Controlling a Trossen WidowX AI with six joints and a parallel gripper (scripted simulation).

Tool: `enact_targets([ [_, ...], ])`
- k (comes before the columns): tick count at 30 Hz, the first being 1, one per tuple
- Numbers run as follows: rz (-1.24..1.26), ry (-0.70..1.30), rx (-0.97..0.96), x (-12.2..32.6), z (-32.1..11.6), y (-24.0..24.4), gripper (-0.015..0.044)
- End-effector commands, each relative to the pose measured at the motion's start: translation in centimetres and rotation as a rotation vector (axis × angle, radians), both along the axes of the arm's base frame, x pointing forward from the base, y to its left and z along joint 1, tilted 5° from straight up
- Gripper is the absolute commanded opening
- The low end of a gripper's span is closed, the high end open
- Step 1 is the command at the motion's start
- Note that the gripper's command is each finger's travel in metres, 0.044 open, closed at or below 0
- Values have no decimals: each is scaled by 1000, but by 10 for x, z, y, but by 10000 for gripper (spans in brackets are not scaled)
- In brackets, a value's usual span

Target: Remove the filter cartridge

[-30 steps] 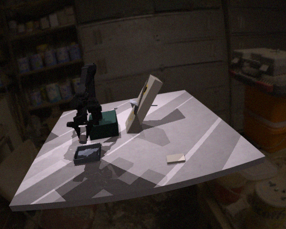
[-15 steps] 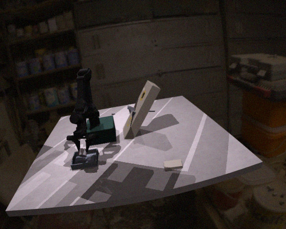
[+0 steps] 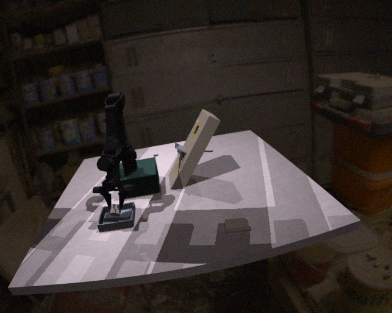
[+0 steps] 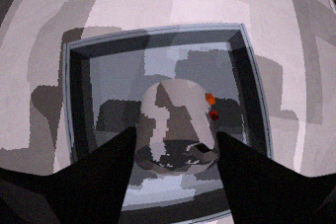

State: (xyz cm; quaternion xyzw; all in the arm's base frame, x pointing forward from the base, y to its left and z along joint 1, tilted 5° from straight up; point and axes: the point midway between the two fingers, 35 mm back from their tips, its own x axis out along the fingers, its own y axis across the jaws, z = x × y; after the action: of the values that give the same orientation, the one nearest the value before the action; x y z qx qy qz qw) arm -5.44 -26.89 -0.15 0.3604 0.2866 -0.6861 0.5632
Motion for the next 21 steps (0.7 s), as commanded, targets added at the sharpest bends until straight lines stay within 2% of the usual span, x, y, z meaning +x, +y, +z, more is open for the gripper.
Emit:
enact_targets([
  [1, 0, 1, -4, 0, 1, -1, 315],
  [6, 0, 1, -4, 0, 1, -1, 440],
  [10, 0, 1, -4, -1, 8, -2, 440],
  [16, 0, 0, -2, 0, 69, 6, 440],
  [20, 0, 0, -2, 0, 71, 6, 440],
  [21, -5, 0, 1, -1, 57, 4, 440],
])
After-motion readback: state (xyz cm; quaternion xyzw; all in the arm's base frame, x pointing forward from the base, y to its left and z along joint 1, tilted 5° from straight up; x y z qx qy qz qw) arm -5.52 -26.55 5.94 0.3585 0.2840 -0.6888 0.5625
